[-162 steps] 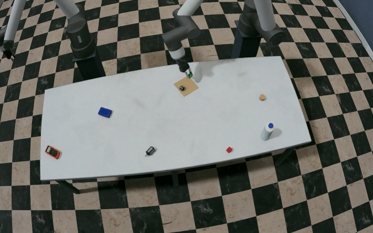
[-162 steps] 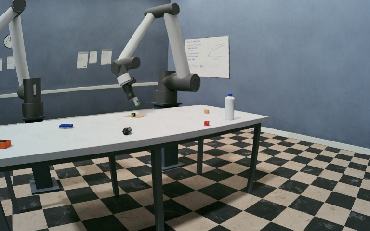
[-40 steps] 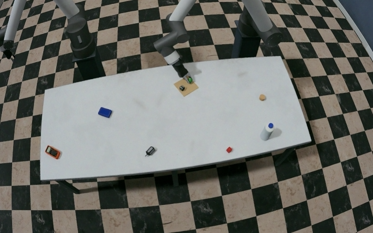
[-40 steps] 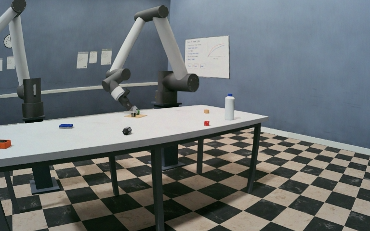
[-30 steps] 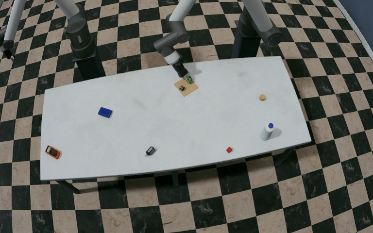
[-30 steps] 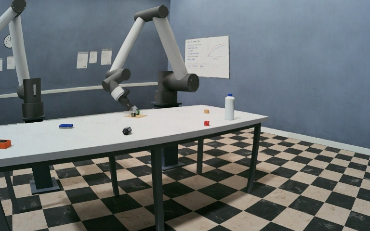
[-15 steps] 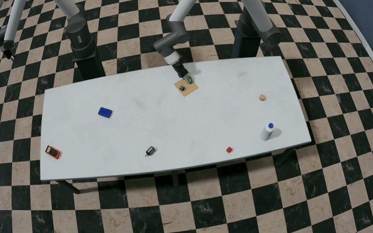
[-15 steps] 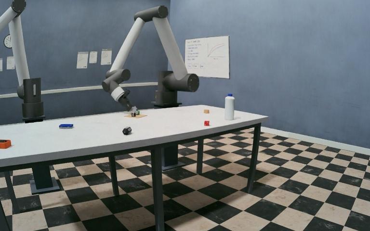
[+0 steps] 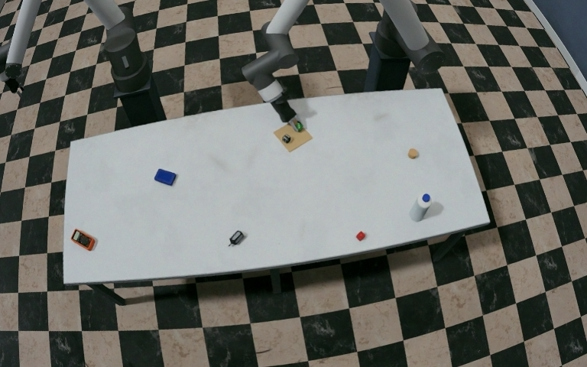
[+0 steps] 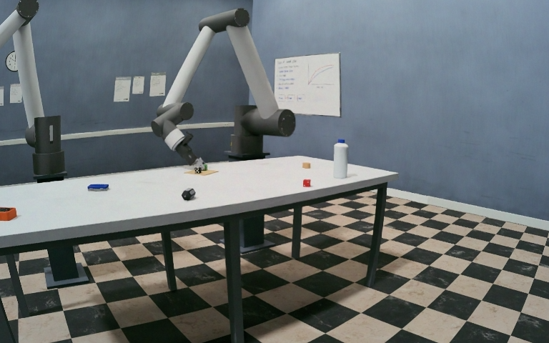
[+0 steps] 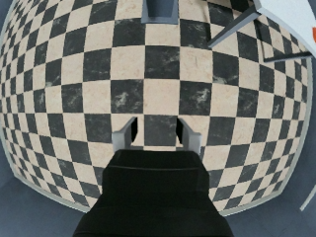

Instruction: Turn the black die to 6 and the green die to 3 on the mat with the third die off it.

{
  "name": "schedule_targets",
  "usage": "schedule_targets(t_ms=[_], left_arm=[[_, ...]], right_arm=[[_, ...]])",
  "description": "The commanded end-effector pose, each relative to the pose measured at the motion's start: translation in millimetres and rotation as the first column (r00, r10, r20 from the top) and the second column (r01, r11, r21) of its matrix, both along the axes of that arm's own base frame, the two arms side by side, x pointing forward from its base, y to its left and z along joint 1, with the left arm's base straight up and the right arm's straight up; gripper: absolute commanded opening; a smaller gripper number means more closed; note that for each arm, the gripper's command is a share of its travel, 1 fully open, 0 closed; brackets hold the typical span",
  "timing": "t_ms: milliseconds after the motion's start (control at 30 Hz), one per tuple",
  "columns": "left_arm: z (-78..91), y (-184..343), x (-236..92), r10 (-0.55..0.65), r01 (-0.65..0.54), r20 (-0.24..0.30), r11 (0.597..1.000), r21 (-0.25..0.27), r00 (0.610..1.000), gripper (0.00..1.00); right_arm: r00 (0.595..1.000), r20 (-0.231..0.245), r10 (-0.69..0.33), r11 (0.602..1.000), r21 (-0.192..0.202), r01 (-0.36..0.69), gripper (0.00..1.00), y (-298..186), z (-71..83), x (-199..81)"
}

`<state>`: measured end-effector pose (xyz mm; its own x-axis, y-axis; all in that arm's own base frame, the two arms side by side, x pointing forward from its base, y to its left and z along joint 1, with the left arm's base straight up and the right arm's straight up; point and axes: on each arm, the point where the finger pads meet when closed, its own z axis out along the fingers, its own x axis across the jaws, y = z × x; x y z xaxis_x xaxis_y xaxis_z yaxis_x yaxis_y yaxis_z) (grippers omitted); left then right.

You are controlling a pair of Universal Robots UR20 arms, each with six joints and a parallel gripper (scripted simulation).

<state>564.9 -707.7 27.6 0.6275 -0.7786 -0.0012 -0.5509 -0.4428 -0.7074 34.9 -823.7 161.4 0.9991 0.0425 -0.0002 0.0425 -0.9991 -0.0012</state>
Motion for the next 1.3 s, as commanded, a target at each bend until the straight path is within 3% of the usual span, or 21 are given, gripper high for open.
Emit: schedule_targets(t_ms=[0, 567, 600, 767, 900, 1033, 1067, 1133, 1167, 1267], left_arm=[[0.7, -0.5, 0.2, 0.000, 0.000, 0.000, 1.000, -0.001, 1.000, 0.57], [0.7, -0.5, 0.2, 0.000, 0.000, 0.000, 1.000, -0.001, 1.000, 0.57], [0.7, -0.5, 0.2, 0.000, 0.000, 0.000, 1.000, -0.001, 1.000, 0.63], [0.7, -0.5, 0.2, 0.000, 0.000, 0.000, 1.000, -0.001, 1.000, 0.69], [0.7, -0.5, 0.2, 0.000, 0.000, 0.000, 1.000, -0.001, 1.000, 0.81], [0.7, -0.5, 0.2, 0.000, 0.000, 0.000, 1.000, -0.001, 1.000, 0.81], [0.7, -0.5, 0.2, 0.000, 0.000, 0.000, 1.000, -0.001, 1.000, 0.87], [0.7, -0.5, 0.2, 0.000, 0.000, 0.000, 1.000, -0.001, 1.000, 0.87], [0.7, -0.5, 0.2, 0.000, 0.000, 0.000, 1.000, -0.001, 1.000, 1.00], [0.7, -0.5, 0.2, 0.000, 0.000, 0.000, 1.000, -0.001, 1.000, 1.00]], right_arm=[[1.000, 0.000, 0.000, 1.000, -0.001, 0.000, 1.00, -0.4, 0.6, 0.1], [1.000, 0.000, 0.000, 1.000, -0.001, 0.000, 1.00, -0.4, 0.6, 0.1], [1.000, 0.000, 0.000, 1.000, -0.001, 0.000, 1.00, -0.4, 0.6, 0.1], [1.000, 0.000, 0.000, 1.000, -0.001, 0.000, 1.00, -0.4, 0.6, 0.1], [1.000, 0.000, 0.000, 1.000, -0.001, 0.000, 1.00, -0.4, 0.6, 0.1], [1.000, 0.000, 0.000, 1.000, -0.001, 0.000, 1.00, -0.4, 0.6, 0.1], [1.000, 0.000, 0.000, 1.000, -0.001, 0.000, 1.00, -0.4, 0.6, 0.1], [1.000, 0.000, 0.000, 1.000, -0.001, 0.000, 1.00, -0.4, 0.6, 0.1], [1.000, 0.000, 0.000, 1.000, -0.001, 0.000, 1.00, -0.4, 0.6, 0.1], [1.000, 0.000, 0.000, 1.000, -0.001, 0.000, 1.00, -0.4, 0.6, 0.1]])
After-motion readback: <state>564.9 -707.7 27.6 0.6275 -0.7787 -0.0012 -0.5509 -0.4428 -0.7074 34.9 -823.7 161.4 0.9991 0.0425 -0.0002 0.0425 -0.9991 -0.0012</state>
